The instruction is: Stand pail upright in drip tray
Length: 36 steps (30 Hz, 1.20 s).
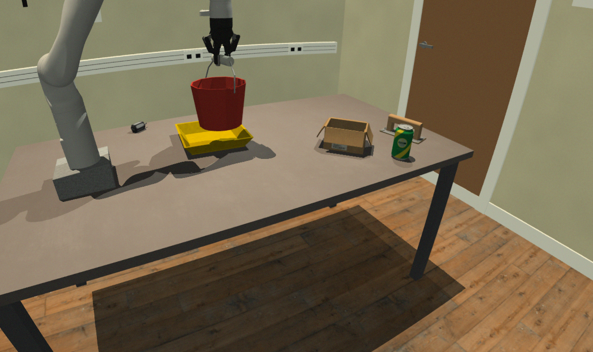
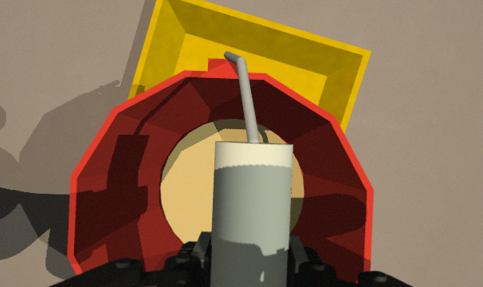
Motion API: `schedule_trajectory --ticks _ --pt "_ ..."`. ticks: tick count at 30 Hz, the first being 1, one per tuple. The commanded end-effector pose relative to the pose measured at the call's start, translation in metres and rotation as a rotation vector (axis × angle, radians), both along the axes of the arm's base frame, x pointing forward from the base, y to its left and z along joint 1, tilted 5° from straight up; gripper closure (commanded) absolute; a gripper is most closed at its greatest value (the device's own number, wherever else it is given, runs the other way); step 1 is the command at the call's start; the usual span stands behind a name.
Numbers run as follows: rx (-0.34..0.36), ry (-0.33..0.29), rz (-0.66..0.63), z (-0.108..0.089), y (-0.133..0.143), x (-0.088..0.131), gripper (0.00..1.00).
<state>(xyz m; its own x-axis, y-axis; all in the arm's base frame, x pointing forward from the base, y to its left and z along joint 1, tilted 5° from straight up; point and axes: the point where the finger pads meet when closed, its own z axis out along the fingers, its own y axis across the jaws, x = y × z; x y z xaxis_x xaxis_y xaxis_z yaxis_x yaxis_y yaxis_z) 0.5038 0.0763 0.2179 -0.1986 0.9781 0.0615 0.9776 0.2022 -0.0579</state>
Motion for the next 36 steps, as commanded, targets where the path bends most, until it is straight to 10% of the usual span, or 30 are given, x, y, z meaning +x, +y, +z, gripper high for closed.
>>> schedule_trajectory --ticks 1,36 --pt "0.002 -0.004 0.010 0.003 0.012 -0.003 0.90" --pt "0.002 -0.004 0.010 0.006 0.058 -0.016 0.90"
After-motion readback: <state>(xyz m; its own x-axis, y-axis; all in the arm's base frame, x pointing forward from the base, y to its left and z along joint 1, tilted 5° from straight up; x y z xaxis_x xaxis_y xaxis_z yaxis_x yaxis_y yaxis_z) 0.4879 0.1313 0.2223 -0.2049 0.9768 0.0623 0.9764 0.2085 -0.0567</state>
